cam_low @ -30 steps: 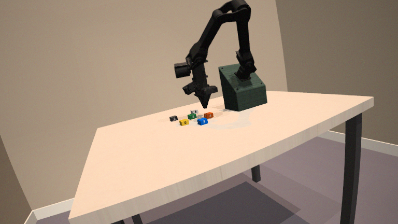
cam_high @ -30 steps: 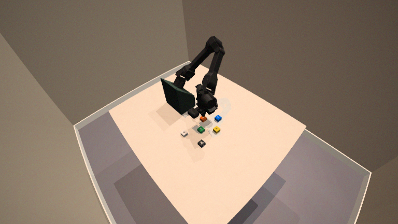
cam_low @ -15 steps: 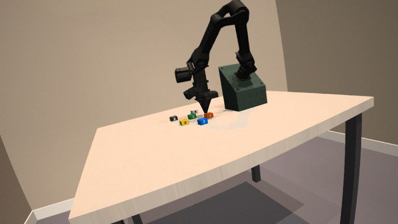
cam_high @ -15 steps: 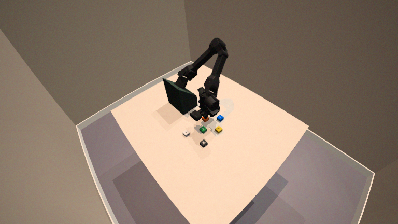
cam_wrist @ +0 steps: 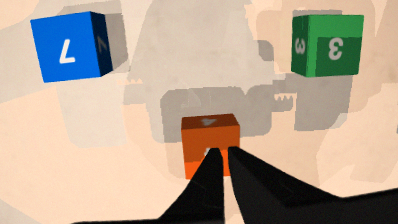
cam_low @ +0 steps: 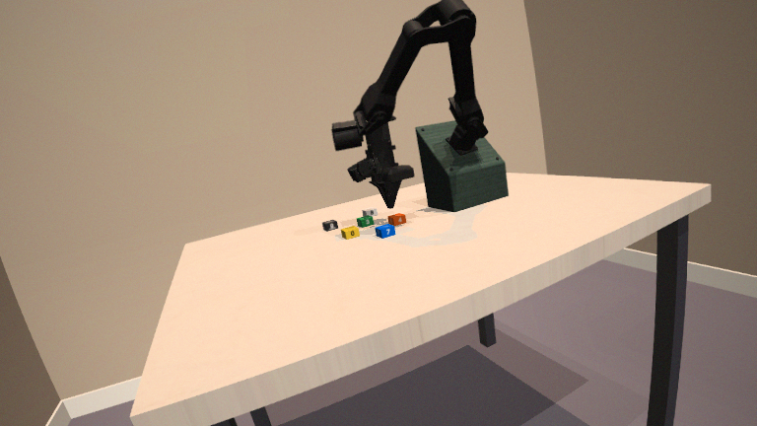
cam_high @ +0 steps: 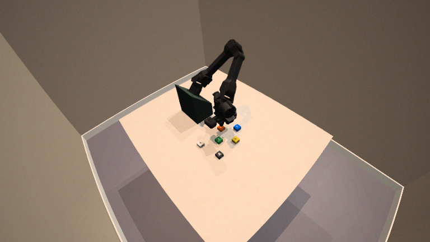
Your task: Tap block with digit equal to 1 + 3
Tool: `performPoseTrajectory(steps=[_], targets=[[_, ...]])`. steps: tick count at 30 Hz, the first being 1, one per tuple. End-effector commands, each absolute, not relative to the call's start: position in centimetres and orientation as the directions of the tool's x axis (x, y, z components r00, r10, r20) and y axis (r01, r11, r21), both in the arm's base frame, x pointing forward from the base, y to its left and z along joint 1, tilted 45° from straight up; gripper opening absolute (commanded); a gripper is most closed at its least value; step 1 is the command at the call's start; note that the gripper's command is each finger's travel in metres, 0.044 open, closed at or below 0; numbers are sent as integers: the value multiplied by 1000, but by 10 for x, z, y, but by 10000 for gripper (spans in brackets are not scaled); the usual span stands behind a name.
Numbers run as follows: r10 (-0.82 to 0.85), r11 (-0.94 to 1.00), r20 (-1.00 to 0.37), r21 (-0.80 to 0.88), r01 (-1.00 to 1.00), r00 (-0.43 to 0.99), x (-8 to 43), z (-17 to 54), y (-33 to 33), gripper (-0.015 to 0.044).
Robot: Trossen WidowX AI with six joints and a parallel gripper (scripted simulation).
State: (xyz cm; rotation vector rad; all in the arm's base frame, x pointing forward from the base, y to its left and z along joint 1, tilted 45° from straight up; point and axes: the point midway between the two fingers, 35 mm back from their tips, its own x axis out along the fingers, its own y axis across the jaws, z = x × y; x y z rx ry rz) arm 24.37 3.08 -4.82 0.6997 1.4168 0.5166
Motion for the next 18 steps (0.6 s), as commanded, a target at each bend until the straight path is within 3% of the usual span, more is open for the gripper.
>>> performPoseTrajectory(steps=[1, 7, 14, 18], targets=[[698, 705, -709, 705, 77, 98, 244, -41, 28, 46], [691, 712, -716, 698, 77, 99, 273, 48, 61, 204], [702, 702, -705, 709, 75, 100, 258, 146, 103, 387], [703, 701, -705, 709, 75, 100, 256, 151, 105, 400]])
